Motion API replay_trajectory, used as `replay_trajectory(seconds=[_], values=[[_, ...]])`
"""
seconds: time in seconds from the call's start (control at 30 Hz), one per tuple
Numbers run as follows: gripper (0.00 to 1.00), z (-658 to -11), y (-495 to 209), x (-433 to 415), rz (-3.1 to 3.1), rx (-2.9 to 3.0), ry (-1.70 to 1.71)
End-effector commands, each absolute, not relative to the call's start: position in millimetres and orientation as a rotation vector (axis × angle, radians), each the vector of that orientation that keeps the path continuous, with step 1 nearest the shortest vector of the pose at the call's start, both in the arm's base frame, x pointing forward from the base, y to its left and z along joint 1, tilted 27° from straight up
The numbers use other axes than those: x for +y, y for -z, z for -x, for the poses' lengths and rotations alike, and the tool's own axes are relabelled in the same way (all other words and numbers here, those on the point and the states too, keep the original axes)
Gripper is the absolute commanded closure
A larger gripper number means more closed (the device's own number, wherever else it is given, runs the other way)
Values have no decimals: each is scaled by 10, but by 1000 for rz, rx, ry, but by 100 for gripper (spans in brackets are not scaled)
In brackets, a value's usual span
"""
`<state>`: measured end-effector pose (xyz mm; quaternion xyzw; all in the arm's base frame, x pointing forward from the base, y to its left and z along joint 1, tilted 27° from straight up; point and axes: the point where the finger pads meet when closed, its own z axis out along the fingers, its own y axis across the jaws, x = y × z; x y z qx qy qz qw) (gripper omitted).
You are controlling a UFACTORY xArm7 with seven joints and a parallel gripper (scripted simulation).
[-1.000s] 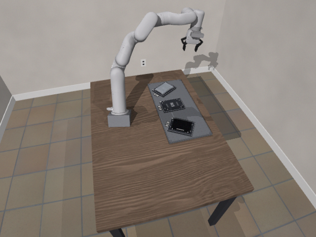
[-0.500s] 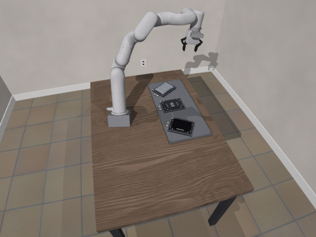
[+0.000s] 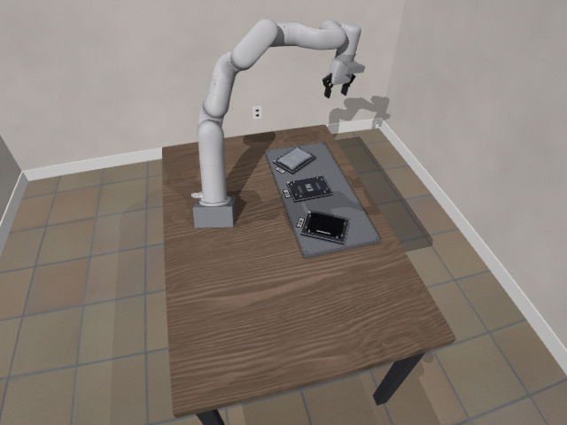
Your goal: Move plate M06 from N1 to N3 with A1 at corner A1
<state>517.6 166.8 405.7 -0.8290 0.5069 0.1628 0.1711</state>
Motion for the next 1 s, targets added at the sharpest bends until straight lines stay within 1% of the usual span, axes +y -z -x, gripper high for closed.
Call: replay_trajectory(seconds=[0.0,0.37,0.47,0.97], values=[[0,-5097,-3977,1713,2399,1258,-389],[0,-4918,-3775,1799,2516,876,-282],[0,-4918,-3775,1799,2521,858,-276],[0,-4545,-3370,1898,2617,299,-102]])
